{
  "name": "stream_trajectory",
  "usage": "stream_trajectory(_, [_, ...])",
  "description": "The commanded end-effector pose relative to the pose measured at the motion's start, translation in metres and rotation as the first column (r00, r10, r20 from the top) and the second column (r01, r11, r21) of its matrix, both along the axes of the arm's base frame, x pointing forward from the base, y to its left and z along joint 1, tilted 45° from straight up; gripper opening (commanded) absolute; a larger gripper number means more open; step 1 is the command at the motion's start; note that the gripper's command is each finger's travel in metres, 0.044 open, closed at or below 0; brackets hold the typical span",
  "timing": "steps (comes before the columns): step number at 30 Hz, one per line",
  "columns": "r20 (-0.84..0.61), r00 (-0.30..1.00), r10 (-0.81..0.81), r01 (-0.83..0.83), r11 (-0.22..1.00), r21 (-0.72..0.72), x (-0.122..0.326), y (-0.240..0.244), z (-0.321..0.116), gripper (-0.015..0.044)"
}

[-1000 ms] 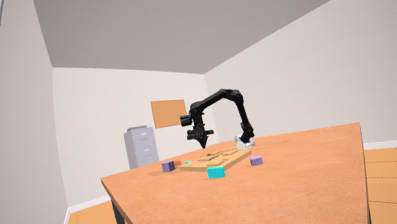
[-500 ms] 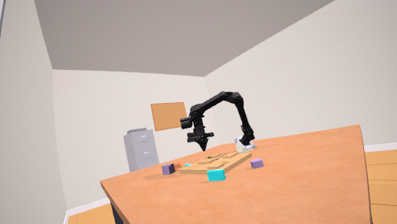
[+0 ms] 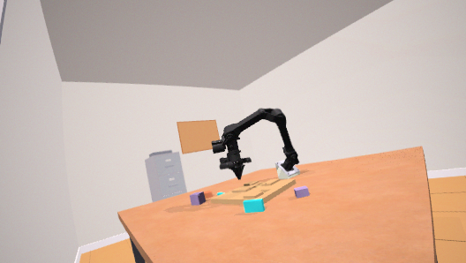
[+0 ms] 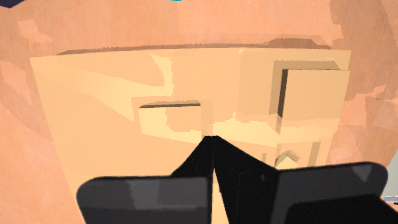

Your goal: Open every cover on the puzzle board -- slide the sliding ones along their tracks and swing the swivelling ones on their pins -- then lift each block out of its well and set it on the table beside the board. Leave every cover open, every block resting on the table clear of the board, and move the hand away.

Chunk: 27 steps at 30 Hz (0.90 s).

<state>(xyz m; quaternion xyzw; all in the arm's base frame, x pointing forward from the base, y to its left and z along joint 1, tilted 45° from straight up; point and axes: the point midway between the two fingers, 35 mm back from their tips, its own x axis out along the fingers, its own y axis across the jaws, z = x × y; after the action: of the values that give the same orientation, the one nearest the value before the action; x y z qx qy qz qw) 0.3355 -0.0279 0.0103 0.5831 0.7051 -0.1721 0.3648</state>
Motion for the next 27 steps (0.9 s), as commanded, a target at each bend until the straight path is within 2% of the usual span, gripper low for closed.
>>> stream_trajectory(1, [-0.010,1.000,-0.005,0.005,1.000,0.007,-0.002,0.004,-0.004,0.0000])
stream_trajectory(27, [-0.010,1.000,-0.005,0.005,1.000,0.009,-0.003,0.023,-0.022,0.0000])
